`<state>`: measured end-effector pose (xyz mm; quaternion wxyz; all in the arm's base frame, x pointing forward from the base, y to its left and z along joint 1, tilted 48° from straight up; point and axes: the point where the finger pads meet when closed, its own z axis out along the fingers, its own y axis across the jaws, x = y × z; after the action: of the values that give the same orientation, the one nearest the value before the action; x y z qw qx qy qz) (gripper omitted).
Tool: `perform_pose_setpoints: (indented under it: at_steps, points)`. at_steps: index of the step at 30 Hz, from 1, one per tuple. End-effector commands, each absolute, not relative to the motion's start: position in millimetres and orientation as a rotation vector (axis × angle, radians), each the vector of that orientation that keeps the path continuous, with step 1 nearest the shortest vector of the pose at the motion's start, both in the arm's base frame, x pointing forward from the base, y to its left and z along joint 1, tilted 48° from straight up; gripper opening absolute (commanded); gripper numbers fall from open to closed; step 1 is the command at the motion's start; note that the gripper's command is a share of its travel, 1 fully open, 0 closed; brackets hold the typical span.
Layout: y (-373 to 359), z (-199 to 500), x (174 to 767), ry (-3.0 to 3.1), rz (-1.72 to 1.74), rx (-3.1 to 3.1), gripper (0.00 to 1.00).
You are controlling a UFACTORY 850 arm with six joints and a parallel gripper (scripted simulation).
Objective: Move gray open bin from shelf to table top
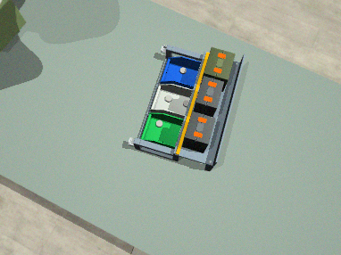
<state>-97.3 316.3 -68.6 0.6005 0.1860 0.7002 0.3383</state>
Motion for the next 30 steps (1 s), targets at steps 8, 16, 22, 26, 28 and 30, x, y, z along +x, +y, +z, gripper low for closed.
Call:
perform_pose_setpoints:
  at_steps: [8, 16, 22, 26, 28, 30]
  points:
    - [315, -65, -94, 1.624, 0.785, 0.432, 1.0]
    - [315, -63, -91, 1.624, 0.785, 0.432, 1.0]
    - [315, -63, -91, 1.624, 0.785, 0.432, 1.0]
    - [314, -61, -89, 1.624, 0.785, 0.432, 1.0]
    - [314, -60, -88, 1.624, 0.785, 0.432, 1.0]
    - [314, -60, -88, 1.624, 0.785, 0.432, 1.0]
